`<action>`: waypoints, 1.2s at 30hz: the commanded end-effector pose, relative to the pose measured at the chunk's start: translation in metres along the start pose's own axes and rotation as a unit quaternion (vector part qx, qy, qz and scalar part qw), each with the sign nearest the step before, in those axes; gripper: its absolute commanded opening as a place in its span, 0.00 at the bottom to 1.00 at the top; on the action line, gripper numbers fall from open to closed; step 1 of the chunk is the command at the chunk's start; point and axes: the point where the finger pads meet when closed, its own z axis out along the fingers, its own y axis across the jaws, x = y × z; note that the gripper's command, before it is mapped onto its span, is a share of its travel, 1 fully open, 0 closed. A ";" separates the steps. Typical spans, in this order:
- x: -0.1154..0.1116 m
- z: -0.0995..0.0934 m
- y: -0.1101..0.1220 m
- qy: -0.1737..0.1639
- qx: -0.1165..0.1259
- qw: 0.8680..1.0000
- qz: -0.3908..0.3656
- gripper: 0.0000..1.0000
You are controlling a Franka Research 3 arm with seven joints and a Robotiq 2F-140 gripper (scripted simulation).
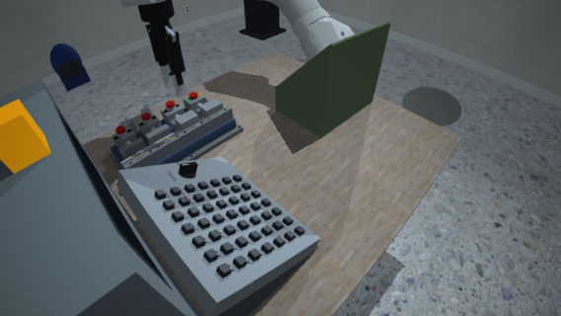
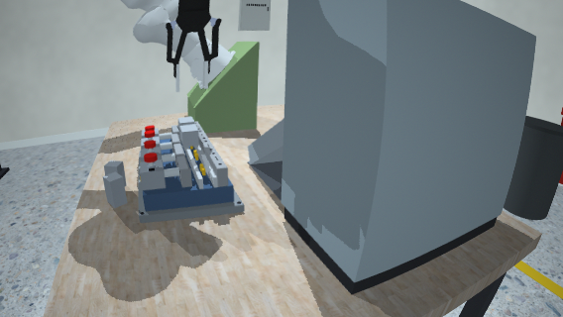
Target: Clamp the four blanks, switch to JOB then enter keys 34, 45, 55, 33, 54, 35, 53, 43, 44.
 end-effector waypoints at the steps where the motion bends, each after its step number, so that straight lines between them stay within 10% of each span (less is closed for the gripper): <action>1: -0.007 -0.012 0.005 -0.013 -0.008 1.000 -0.008 0.40; 14: -0.007 -0.026 0.005 -0.013 -0.008 1.000 -0.008 0.40; 15: -0.007 -0.026 0.005 -0.013 -0.008 1.000 -0.008 0.00; 36: -0.007 -0.026 0.005 -0.013 -0.008 1.000 -0.008 0.00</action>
